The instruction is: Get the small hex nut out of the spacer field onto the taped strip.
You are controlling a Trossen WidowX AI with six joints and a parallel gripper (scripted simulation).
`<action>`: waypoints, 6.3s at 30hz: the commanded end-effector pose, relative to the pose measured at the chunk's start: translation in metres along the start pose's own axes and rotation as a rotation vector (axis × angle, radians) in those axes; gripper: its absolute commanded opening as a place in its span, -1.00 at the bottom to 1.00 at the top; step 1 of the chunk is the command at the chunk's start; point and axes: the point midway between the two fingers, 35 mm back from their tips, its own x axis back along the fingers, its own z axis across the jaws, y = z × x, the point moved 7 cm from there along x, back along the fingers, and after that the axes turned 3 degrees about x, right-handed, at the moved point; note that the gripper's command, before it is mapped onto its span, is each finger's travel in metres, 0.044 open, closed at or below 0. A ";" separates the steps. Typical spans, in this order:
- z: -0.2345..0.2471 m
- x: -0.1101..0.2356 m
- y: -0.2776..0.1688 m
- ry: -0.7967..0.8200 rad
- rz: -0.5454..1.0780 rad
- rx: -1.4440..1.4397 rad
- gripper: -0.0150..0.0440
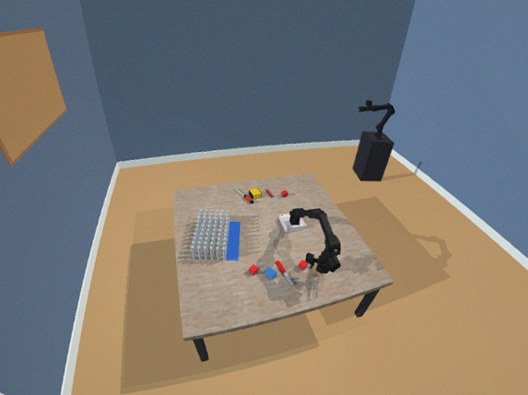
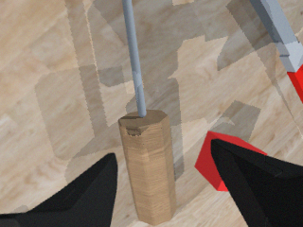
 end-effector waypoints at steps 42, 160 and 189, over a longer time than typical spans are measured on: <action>0.005 -0.017 -0.001 0.001 0.004 -0.001 -0.49; 0.007 0.028 -0.033 0.000 0.008 0.001 1.00; 0.019 0.024 -0.079 -0.353 -0.201 1.818 1.00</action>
